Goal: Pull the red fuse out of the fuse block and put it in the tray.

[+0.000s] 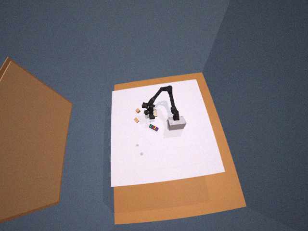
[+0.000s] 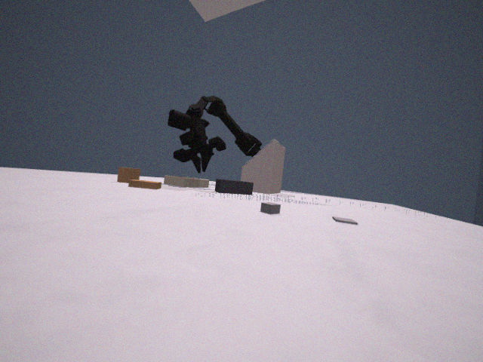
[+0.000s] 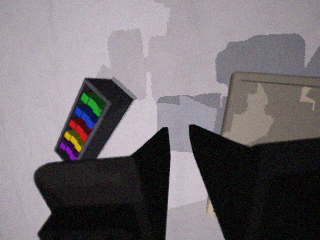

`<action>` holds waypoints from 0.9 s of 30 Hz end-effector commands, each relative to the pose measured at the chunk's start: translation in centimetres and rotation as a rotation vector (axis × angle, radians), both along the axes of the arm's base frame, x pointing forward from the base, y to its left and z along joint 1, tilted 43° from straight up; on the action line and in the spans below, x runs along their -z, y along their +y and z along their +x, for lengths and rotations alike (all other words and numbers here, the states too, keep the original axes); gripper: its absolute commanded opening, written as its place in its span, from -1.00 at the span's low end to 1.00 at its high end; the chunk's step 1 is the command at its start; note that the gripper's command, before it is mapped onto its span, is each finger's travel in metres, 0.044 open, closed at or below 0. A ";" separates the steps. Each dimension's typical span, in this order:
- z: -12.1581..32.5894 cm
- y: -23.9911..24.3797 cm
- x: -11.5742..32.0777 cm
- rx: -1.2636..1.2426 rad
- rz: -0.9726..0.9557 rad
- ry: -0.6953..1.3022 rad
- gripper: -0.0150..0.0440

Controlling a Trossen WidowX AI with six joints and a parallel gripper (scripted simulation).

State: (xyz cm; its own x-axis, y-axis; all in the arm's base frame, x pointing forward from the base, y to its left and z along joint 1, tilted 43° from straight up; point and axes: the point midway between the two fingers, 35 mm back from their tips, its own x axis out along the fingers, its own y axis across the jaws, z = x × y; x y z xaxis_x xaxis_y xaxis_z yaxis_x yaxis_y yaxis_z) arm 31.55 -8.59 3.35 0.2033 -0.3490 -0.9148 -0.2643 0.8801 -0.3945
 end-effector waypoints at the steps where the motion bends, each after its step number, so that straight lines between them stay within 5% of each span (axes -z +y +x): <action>1: -0.4 4.2 3.1 -0.196 -0.135 0.198 -0.24; 9: -2.7 10.9 7.6 -0.590 -0.467 0.495 -0.24; 27: -3.0 10.6 8.4 -0.599 -0.476 0.501 -0.24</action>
State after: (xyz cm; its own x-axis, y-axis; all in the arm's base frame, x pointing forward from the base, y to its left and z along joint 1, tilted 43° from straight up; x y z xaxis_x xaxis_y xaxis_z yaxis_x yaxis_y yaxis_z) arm 28.54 2.26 -4.87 0.0865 -0.6718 -0.7356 -0.8603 0.3219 -0.3952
